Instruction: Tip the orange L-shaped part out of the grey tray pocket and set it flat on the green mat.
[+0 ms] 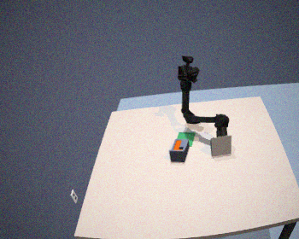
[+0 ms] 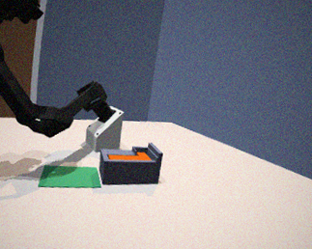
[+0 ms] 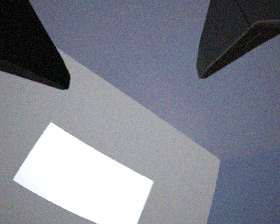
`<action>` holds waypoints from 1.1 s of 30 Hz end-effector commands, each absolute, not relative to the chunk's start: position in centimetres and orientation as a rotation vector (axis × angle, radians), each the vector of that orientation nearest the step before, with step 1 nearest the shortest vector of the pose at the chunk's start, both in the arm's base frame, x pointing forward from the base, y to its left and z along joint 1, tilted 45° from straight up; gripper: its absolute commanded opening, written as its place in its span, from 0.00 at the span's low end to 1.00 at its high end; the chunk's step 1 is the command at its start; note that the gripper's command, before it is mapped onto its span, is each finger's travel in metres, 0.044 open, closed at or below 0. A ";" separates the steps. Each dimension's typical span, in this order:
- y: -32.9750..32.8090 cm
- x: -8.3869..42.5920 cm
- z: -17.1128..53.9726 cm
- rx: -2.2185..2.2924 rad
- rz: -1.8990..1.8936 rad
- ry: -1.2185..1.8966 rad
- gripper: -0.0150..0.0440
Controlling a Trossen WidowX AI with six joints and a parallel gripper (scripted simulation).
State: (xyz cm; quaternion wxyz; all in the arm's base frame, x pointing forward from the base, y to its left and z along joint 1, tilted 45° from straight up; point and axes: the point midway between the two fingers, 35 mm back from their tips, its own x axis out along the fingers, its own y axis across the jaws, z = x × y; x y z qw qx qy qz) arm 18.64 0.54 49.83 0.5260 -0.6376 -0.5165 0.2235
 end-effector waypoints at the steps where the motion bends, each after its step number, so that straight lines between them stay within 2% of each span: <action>1: 0.6 18.5 49.9 -1.524 0.536 -1.233 0.89; 8: 2.9 14.1 50.8 -1.561 0.547 -1.202 0.58; 9: 3.6 13.1 51.2 -1.534 0.568 -1.242 0.56; 16: 8.9 8.7 50.5 -1.625 0.633 -1.144 0.56; 21: 12.9 7.8 48.7 -1.617 0.709 -0.929 0.56; 33: 20.7 11.5 42.0 -1.612 0.759 -0.417 0.56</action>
